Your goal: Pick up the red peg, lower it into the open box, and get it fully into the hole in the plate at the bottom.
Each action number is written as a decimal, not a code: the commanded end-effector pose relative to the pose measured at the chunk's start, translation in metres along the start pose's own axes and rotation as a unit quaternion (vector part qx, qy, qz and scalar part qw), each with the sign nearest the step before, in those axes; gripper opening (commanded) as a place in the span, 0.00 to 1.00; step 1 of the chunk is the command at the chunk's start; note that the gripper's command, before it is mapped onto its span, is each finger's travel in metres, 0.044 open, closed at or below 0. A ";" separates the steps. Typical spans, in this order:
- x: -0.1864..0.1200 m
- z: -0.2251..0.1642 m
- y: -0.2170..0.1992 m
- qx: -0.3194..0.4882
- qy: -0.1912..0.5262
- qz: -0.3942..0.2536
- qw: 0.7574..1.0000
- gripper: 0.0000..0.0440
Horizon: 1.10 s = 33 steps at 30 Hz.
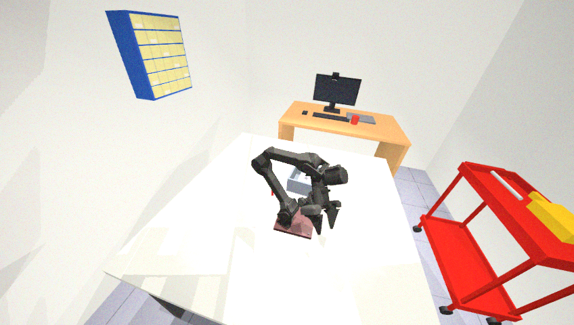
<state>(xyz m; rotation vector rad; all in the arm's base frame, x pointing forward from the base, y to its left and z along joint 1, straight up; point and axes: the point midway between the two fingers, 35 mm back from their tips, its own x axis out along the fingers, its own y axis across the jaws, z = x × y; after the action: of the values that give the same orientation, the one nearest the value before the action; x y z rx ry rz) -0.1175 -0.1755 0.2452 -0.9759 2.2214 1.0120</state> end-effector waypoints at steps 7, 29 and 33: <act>-0.005 -0.013 -0.030 -0.109 0.023 -0.042 0.993 1.00; -0.044 -0.018 -0.131 -0.448 0.112 -0.139 0.876 1.00; -0.056 -0.013 -0.148 -0.503 0.132 -0.152 0.840 1.00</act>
<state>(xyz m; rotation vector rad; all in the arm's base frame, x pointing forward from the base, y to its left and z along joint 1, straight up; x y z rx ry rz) 0.0165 -0.2326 0.2288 -1.8505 1.5971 1.9497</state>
